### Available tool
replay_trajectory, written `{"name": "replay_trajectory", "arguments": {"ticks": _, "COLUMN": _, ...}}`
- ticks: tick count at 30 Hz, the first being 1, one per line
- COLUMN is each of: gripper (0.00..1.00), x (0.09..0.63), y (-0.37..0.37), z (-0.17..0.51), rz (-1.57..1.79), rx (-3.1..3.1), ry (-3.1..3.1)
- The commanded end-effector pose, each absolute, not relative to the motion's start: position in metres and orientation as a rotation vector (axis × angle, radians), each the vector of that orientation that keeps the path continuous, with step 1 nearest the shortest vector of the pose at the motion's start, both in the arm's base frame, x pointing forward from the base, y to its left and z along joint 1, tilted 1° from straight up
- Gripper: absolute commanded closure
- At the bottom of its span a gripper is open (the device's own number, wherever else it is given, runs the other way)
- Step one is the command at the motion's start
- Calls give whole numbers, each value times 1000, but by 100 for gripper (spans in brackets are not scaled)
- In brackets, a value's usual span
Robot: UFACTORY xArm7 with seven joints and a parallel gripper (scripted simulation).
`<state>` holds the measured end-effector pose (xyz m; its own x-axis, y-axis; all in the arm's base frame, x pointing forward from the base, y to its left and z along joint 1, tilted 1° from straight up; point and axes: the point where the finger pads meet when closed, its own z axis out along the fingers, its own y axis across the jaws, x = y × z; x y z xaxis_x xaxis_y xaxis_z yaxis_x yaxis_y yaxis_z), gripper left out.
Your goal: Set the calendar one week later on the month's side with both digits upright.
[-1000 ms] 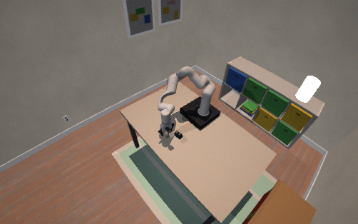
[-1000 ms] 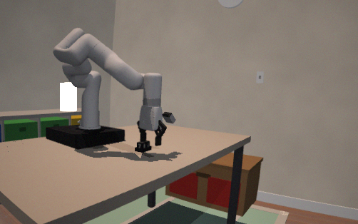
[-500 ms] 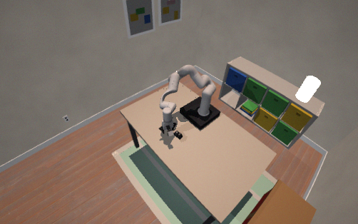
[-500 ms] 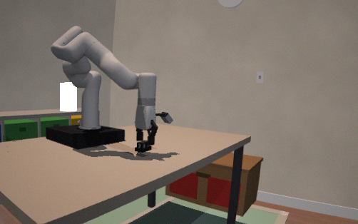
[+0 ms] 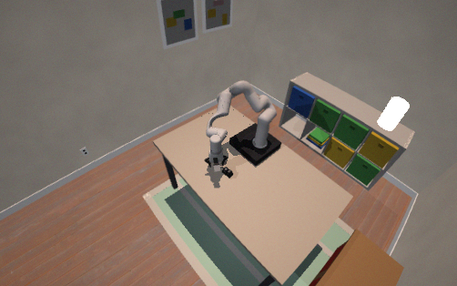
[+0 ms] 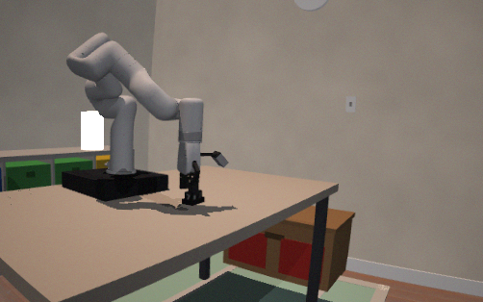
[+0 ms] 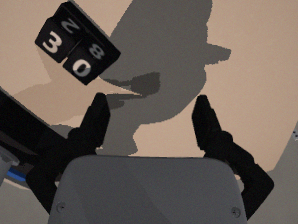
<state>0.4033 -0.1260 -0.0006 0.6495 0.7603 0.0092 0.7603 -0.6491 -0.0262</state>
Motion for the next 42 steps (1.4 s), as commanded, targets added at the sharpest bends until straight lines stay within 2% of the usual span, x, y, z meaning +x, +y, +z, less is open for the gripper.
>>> {"name": "replay_trajectory", "arguments": {"ticks": 1, "gripper": 0, "x": 392, "y": -128, "z": 1, "rz": 2, "rx": -2922, "ry": -1095}}
{"name": "replay_trajectory", "arguments": {"ticks": 26, "gripper": 0, "x": 354, "y": -133, "z": 1, "rz": 6, "rx": -3034, "ry": -728}}
{"name": "replay_trajectory", "arguments": {"ticks": 32, "gripper": 0, "x": 348, "y": -133, "z": 1, "rz": 9, "rx": -3093, "ry": -417}}
{"name": "replay_trajectory", "arguments": {"ticks": 35, "gripper": 0, "x": 331, "y": -136, "z": 1, "rz": 9, "rx": -3093, "ry": -417}}
{"name": "replay_trajectory", "arguments": {"ticks": 42, "gripper": 0, "x": 329, "y": -136, "z": 1, "rz": 10, "rx": -3097, "ry": -383}}
